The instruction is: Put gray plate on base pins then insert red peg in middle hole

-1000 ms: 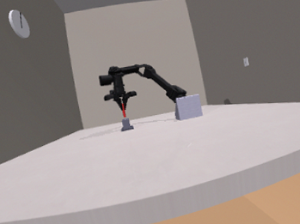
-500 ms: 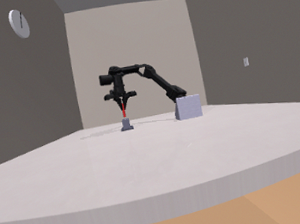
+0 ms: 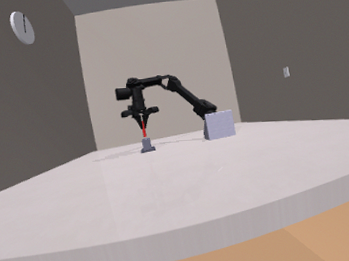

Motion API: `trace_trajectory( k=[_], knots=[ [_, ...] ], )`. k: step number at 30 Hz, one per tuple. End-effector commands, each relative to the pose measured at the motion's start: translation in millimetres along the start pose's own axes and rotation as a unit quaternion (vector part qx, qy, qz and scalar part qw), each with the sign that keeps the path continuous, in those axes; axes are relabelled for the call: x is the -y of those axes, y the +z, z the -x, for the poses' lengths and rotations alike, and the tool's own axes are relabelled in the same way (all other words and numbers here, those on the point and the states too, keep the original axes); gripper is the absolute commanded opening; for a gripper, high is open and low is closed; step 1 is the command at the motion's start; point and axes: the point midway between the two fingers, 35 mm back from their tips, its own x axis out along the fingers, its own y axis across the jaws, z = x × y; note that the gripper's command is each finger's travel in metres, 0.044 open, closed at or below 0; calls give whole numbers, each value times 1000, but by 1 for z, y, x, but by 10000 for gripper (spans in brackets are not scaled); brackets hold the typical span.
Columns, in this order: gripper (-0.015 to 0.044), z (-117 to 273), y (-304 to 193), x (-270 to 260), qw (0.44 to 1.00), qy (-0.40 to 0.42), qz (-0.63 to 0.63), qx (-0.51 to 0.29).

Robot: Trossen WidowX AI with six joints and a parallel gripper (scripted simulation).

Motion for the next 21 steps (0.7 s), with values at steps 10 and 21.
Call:
trace_trajectory(
  k=[10,21],
  knots=[
    [0,-14,0,1,1000,-2,3,3],
    [0,-12,0,1,1000,0,1,1]
  ],
)
